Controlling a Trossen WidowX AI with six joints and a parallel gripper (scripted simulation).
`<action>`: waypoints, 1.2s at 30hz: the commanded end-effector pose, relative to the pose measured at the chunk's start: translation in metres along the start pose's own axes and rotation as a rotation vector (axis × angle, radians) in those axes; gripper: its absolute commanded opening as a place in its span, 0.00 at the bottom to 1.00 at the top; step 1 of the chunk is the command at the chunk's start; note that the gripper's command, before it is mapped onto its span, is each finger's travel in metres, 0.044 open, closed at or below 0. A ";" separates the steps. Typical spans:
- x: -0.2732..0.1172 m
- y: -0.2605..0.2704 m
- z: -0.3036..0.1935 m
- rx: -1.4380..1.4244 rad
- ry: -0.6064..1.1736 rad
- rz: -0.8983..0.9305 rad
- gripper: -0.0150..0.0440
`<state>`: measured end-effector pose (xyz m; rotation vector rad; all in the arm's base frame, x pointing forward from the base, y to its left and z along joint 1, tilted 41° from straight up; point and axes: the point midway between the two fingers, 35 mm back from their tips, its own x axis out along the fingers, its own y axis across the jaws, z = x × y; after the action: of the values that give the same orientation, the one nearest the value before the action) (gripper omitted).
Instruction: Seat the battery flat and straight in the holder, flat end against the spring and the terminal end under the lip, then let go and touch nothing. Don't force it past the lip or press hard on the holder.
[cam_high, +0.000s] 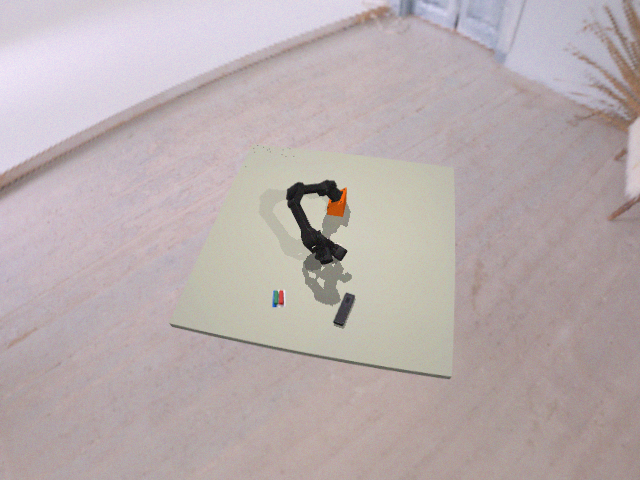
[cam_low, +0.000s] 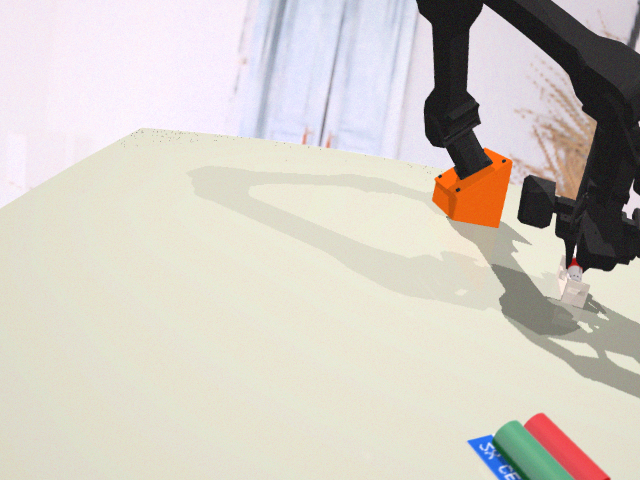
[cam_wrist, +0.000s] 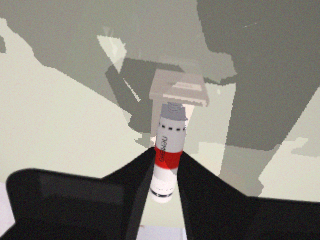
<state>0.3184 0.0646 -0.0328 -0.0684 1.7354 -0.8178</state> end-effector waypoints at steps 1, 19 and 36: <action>0.001 0.001 0.003 -0.003 0.001 -0.002 0.36; -0.003 0.001 0.012 -0.004 -0.004 -0.002 0.36; 0.002 0.004 0.011 -0.013 -0.106 -0.004 0.36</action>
<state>0.3237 0.0619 -0.0381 -0.1174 1.6744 -0.8019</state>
